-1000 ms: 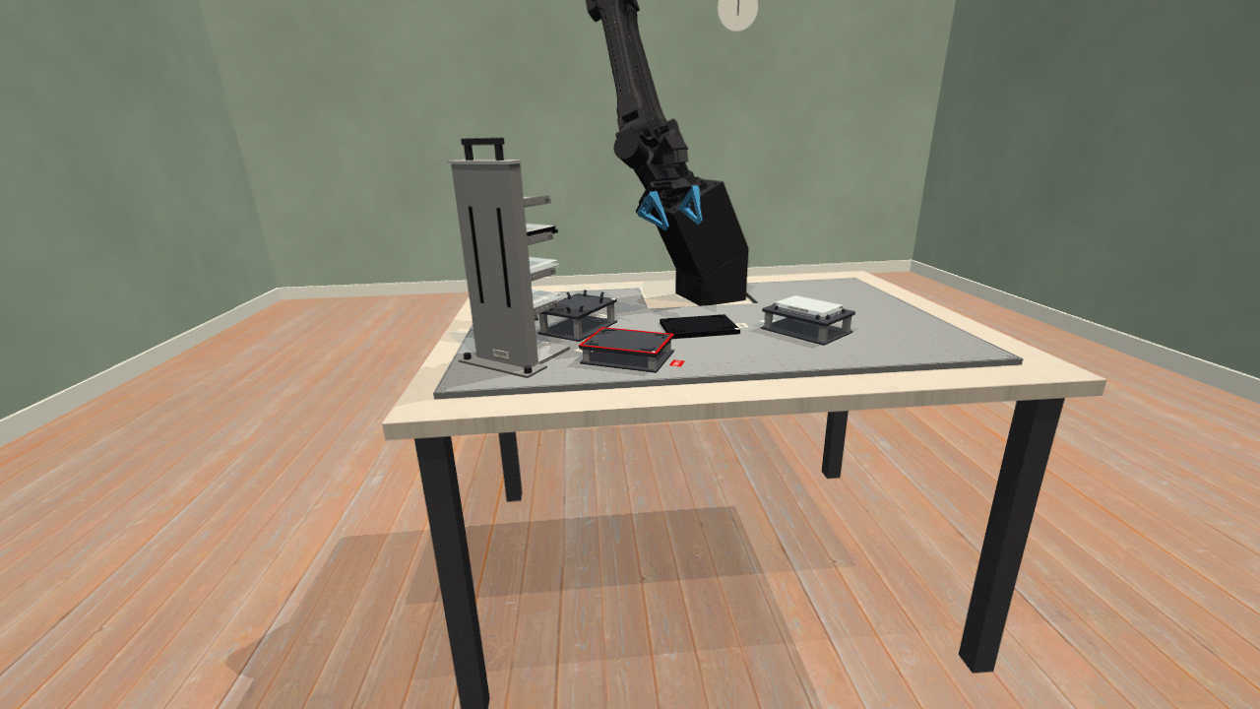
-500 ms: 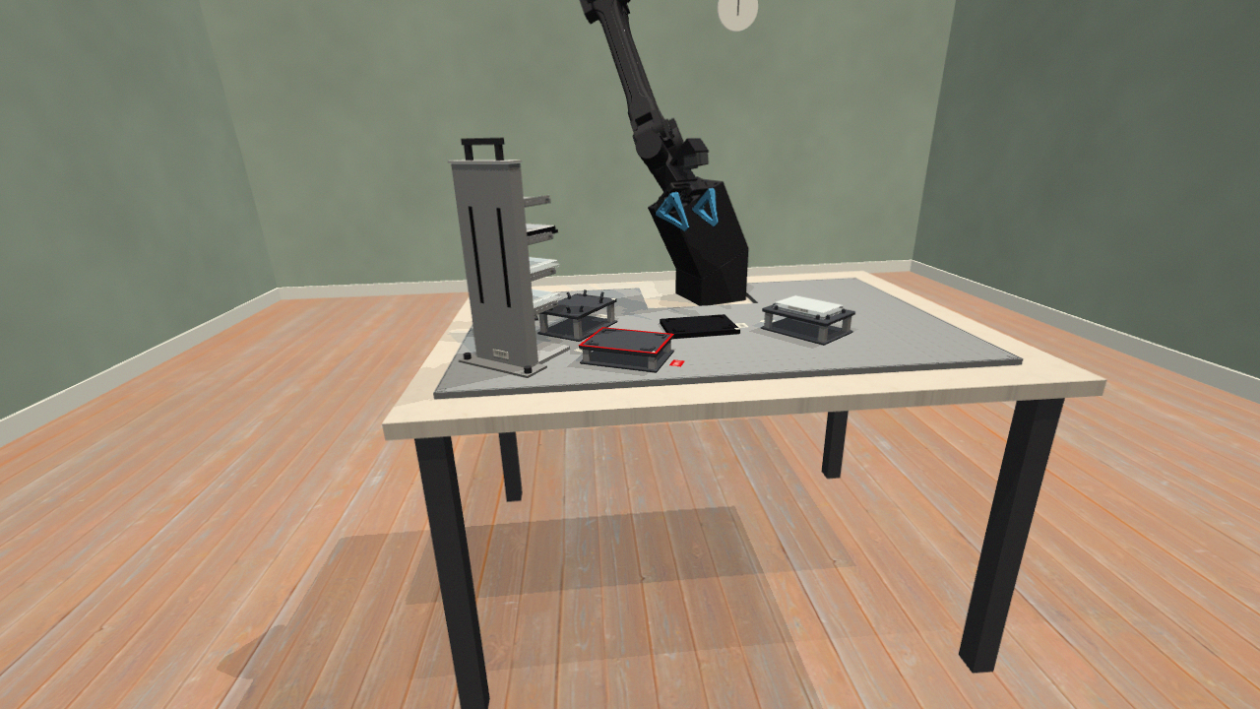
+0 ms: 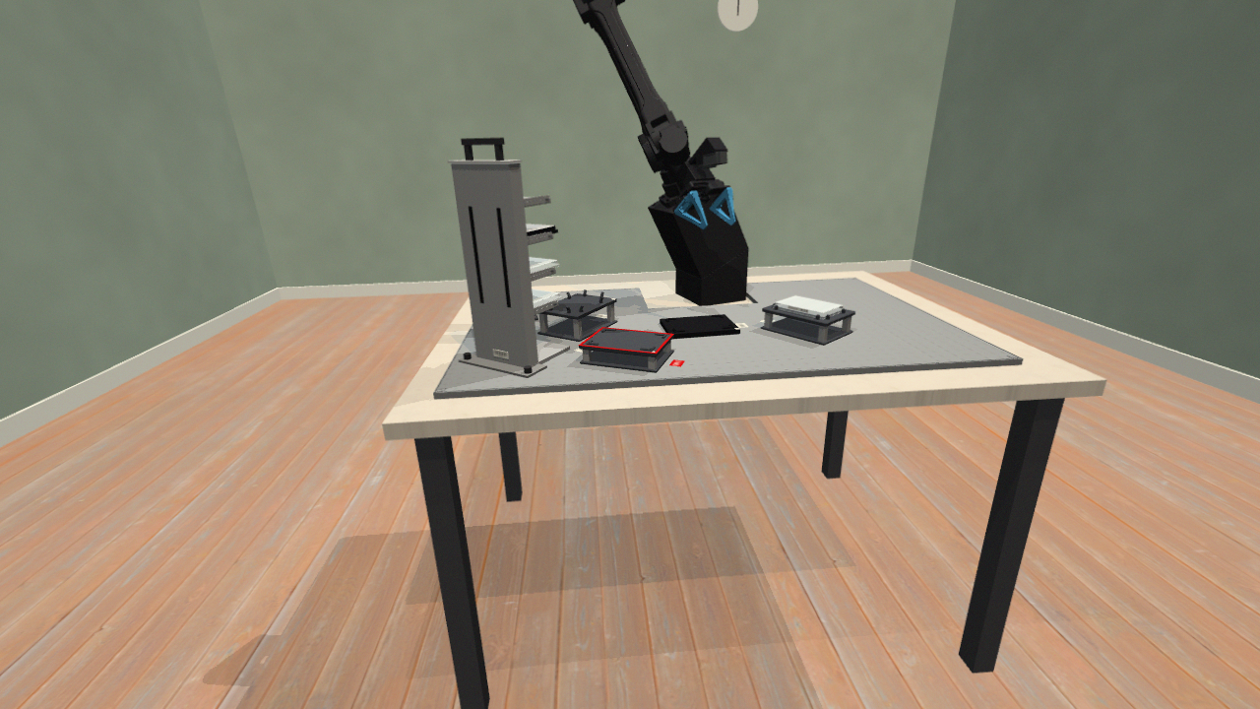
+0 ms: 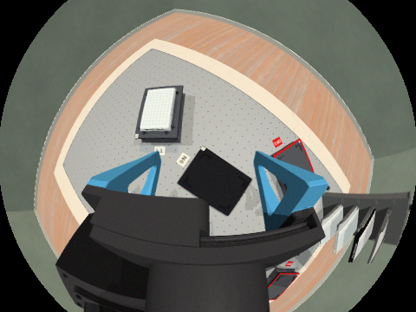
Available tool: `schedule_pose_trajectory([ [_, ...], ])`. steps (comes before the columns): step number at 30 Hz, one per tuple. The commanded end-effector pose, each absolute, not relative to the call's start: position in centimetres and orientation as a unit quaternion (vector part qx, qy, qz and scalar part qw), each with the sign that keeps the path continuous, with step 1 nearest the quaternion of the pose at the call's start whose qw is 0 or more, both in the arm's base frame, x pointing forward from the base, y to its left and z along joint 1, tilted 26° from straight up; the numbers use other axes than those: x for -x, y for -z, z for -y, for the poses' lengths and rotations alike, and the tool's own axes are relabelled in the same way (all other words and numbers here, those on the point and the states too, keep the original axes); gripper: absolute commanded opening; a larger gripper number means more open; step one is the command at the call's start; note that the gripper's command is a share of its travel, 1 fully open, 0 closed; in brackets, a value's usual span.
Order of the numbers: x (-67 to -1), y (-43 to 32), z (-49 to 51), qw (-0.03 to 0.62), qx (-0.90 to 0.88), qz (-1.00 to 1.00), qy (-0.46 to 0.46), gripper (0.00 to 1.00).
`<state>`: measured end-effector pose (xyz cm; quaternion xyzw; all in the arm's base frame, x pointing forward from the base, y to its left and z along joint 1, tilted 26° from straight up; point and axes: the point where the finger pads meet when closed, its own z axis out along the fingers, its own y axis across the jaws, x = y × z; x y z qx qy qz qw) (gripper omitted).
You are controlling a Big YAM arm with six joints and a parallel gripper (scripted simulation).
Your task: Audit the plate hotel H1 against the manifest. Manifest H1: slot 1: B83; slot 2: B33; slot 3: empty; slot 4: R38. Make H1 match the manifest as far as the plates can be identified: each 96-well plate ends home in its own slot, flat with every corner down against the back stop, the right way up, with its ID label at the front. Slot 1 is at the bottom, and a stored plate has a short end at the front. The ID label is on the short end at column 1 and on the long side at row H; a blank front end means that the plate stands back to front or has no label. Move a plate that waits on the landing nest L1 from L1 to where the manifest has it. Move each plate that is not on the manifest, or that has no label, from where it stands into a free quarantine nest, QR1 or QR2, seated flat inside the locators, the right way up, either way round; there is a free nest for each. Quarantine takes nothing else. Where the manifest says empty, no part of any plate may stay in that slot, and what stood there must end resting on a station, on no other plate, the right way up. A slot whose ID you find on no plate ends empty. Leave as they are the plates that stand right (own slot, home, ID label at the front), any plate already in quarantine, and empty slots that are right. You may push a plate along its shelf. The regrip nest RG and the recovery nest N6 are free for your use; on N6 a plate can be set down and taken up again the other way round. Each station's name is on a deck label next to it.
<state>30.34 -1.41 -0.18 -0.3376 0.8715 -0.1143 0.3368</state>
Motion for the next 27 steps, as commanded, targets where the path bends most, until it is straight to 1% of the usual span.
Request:
schedule_pose_trajectory([
  [1,-30.8,0.2,0.1,0.352,0.326,-0.871,0.107,1.00],
  [21,-28.9,2.7,-4.9,0.353,0.325,-0.871,0.105,1.00],
  [24,-29.4,2.5,-5.4,0.359,0.324,-0.869,0.106,1.00],
  [27,-28.3,3.3,-6.0,0.353,0.325,-0.871,0.105,1.00],
])
